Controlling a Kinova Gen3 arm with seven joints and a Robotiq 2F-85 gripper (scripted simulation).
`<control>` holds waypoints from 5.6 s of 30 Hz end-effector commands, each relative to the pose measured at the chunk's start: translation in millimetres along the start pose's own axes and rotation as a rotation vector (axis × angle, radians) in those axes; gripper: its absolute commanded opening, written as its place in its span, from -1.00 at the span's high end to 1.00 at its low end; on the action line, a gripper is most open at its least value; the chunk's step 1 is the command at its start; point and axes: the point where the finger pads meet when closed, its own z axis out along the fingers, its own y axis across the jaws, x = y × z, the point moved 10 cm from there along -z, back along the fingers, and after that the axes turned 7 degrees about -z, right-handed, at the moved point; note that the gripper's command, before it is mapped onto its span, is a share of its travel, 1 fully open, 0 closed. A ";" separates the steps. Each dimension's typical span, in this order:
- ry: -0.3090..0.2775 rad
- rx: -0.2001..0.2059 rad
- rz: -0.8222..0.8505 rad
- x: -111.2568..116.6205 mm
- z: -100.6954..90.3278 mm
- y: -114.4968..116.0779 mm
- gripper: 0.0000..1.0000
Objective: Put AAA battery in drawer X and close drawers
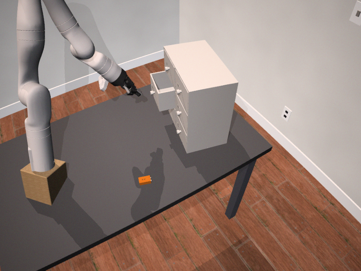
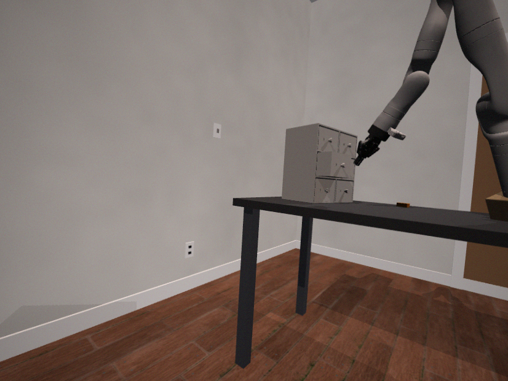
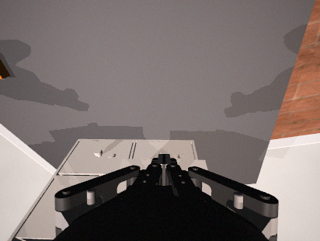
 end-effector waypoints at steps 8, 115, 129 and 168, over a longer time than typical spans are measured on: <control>0.003 0.004 0.000 0.6 1.3 -1.0 1.00; 0.003 0.004 0.000 -78.0 57.1 -10.9 1.00; 0.003 0.004 0.000 -84.4 61.6 -11.7 1.00; 0.003 0.004 0.000 -85.3 62.3 -11.8 1.00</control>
